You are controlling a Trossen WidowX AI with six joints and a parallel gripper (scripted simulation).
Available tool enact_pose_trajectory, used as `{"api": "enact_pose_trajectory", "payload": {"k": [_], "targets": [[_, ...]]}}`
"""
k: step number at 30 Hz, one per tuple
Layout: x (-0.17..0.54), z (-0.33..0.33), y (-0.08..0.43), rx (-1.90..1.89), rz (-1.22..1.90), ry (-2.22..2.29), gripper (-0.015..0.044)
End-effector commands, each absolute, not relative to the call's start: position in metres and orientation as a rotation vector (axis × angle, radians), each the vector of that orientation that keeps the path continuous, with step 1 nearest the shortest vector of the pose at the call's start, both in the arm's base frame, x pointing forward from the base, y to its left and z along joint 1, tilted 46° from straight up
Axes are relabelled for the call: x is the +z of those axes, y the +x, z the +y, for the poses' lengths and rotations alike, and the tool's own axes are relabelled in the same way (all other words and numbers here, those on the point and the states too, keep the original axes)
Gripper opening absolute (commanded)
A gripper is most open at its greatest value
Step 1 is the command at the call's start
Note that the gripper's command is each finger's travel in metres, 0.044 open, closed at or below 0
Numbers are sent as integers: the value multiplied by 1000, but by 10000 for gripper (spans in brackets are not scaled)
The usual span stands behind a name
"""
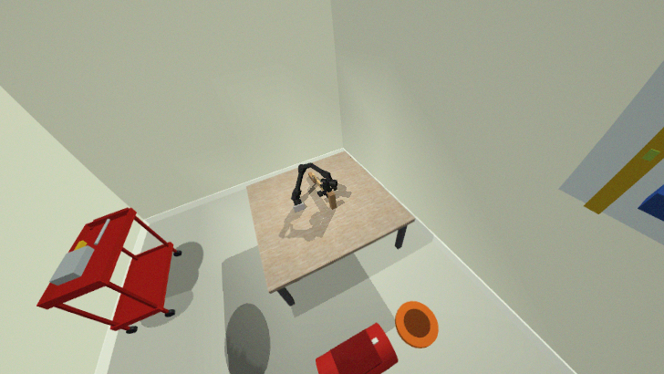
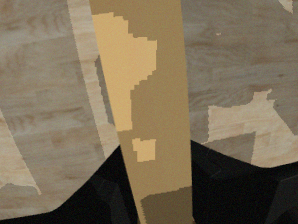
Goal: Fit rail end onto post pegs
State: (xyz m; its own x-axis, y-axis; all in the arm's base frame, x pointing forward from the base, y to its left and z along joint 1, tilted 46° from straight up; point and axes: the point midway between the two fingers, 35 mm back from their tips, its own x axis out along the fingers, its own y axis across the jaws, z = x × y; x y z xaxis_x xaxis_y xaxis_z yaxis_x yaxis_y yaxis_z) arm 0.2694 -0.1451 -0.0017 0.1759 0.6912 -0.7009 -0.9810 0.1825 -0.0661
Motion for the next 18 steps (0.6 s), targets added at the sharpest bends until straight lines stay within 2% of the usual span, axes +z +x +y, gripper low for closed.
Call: {"api": "enact_pose_trajectory", "payload": {"k": [1,18], "targets": [[-2,-149,269,1278,603,-592,0],[-6,-152,269,1278,603,-592,0]]}}
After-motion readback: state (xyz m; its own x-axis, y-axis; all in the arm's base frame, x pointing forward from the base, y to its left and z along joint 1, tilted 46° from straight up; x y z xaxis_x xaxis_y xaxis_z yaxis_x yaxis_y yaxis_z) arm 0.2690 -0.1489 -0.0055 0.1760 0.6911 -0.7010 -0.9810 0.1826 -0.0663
